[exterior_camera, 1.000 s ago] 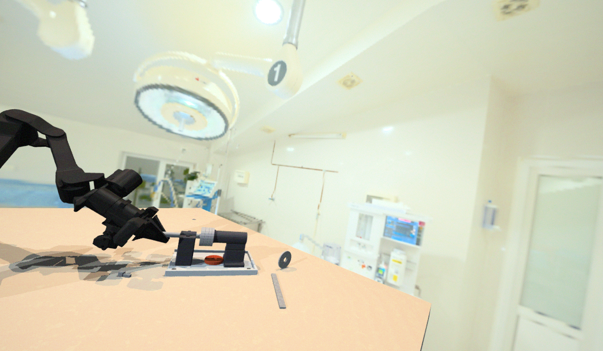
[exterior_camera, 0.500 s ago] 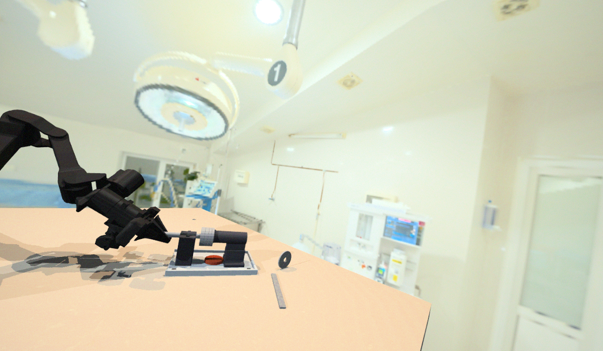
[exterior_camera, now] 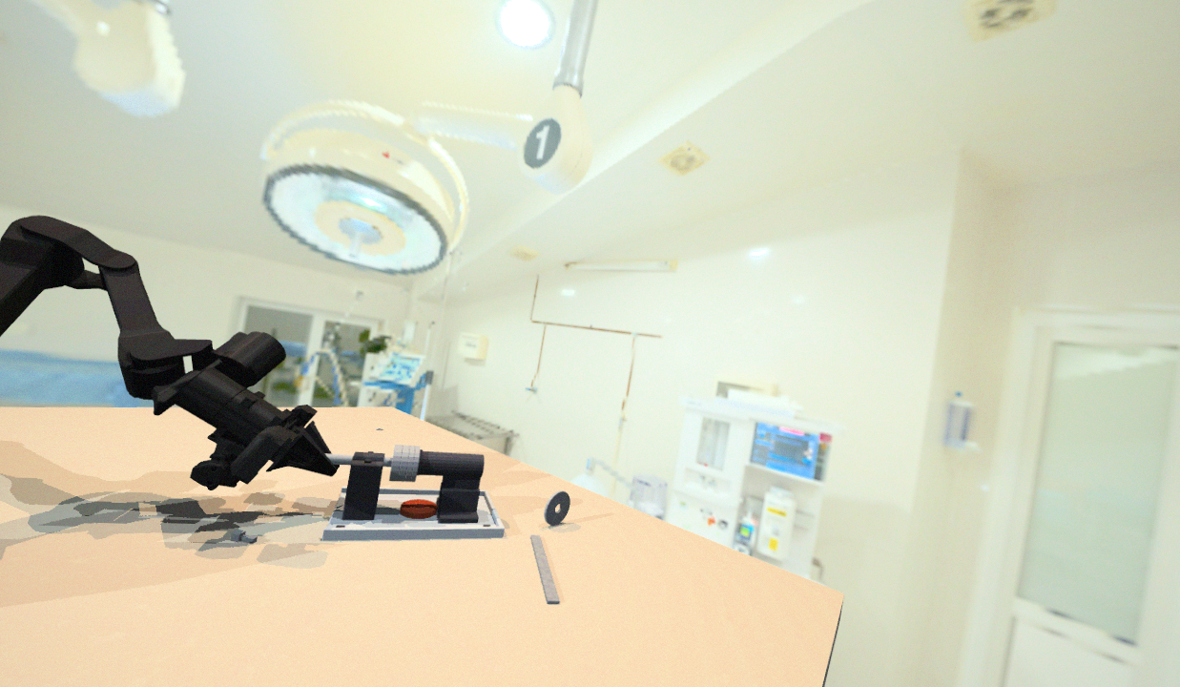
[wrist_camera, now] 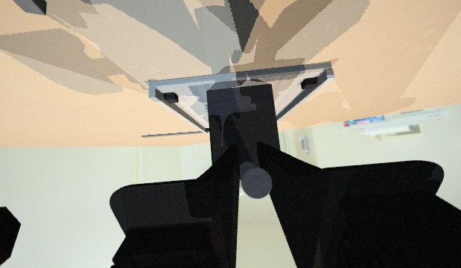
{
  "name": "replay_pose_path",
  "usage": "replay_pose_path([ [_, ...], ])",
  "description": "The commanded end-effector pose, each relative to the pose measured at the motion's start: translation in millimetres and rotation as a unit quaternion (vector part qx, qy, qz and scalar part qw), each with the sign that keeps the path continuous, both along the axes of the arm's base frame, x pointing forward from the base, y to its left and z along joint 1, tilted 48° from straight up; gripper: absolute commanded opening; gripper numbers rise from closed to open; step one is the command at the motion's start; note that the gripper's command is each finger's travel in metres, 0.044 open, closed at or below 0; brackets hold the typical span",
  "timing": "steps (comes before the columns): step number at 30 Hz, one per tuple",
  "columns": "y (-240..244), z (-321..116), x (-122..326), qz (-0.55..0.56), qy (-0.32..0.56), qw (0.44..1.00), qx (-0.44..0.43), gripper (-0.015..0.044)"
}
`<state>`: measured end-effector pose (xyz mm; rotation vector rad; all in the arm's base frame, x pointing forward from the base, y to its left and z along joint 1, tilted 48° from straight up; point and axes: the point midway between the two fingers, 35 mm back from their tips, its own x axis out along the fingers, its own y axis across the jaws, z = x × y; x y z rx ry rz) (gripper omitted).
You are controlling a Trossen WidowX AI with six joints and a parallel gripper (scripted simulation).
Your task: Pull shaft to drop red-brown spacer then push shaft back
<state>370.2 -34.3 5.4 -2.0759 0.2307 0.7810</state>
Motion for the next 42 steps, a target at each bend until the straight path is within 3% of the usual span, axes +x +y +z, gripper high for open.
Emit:
replay_pose_path([
  [1, -1, -1, 2, 0.001, 0.000, 1.000, -0.002, 0.0000],
  [42, -4, -4, 13, 0.001, 0.000, 1.000, -0.002, 0.0000],
])
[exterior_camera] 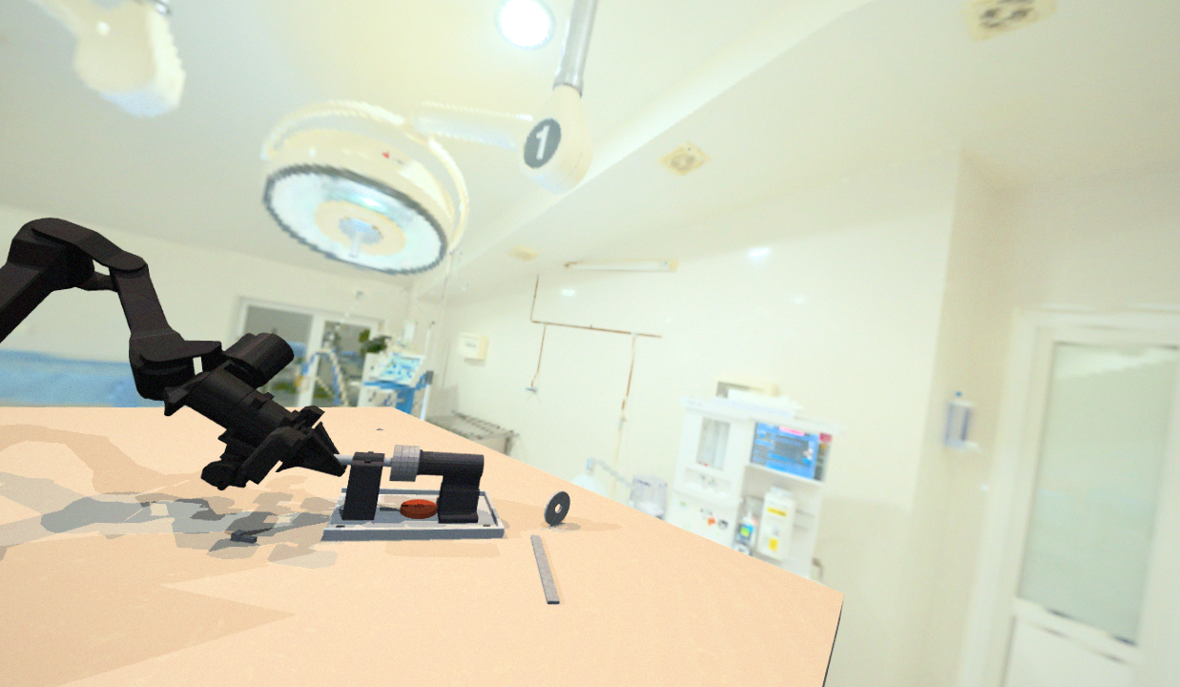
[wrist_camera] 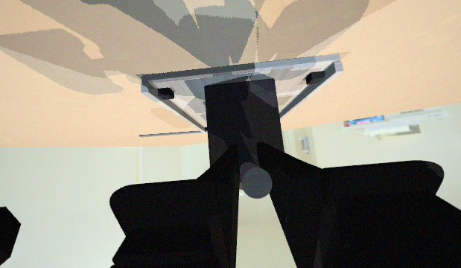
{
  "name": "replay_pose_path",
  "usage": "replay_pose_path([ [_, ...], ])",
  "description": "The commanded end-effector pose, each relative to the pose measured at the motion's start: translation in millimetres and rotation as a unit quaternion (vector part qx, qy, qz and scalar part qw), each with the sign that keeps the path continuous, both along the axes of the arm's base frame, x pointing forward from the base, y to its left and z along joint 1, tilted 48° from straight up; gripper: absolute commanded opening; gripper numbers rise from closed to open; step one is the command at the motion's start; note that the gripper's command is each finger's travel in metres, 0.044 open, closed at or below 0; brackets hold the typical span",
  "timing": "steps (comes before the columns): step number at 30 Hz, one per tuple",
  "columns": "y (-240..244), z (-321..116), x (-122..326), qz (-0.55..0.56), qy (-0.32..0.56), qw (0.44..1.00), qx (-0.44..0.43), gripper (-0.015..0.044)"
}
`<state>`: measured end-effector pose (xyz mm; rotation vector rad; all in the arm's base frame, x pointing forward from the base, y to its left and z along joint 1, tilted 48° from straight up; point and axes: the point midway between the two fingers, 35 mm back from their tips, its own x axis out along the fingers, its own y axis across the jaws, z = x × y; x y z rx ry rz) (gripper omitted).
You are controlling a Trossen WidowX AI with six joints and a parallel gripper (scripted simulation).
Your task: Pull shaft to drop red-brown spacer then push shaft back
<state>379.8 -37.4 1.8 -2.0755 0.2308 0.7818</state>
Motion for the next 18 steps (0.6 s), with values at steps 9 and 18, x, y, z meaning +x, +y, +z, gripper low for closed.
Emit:
replay_pose_path([
  [9, -0.1, -0.2, 0.1, 0.000, 0.001, 1.000, 0.001, 0.0053],
  [18, -0.1, -0.2, 0.1, 0.000, 0.001, 1.000, 0.001, 0.0289],
])
